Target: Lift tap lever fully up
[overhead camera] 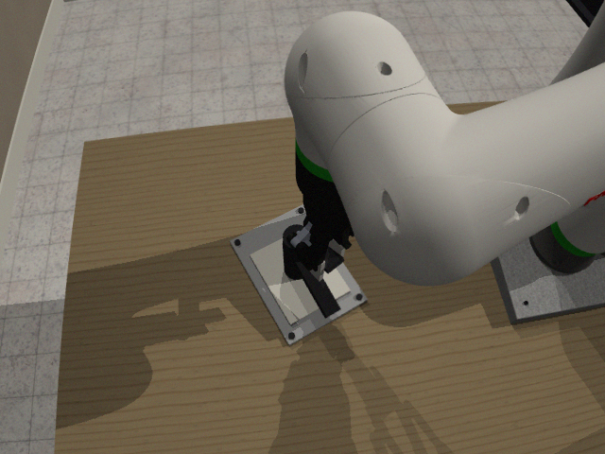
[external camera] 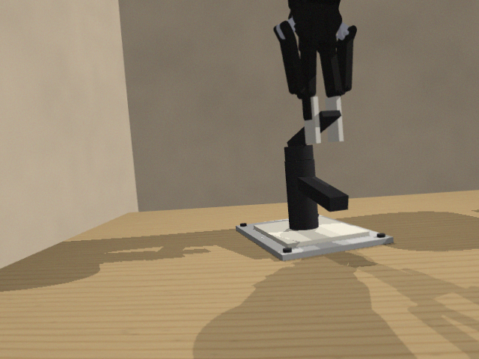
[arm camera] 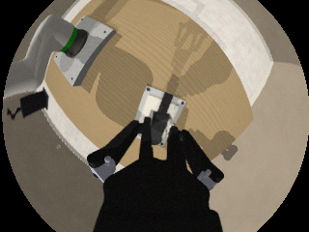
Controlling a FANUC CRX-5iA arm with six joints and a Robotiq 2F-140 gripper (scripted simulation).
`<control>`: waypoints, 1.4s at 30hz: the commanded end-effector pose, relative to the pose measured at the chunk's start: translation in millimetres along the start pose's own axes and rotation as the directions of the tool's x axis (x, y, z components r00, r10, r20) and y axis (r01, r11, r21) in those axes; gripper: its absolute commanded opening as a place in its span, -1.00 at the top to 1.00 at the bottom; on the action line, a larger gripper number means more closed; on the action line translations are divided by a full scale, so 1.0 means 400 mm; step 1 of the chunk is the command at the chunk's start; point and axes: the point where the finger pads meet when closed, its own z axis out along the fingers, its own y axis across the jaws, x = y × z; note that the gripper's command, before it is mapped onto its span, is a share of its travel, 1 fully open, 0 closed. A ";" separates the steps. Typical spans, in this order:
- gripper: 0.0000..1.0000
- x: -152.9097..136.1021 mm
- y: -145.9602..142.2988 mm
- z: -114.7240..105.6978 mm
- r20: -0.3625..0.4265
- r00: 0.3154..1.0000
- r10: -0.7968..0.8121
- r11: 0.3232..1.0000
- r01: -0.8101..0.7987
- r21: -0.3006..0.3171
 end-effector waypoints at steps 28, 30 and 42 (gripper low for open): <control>0.16 -0.001 0.000 -0.001 0.001 1.000 0.000 1.000 0.000 0.000; 0.16 -0.001 0.000 -0.001 0.001 1.000 0.000 1.000 0.000 0.000; 0.16 -0.001 0.000 -0.001 0.001 1.000 0.000 1.000 0.000 0.000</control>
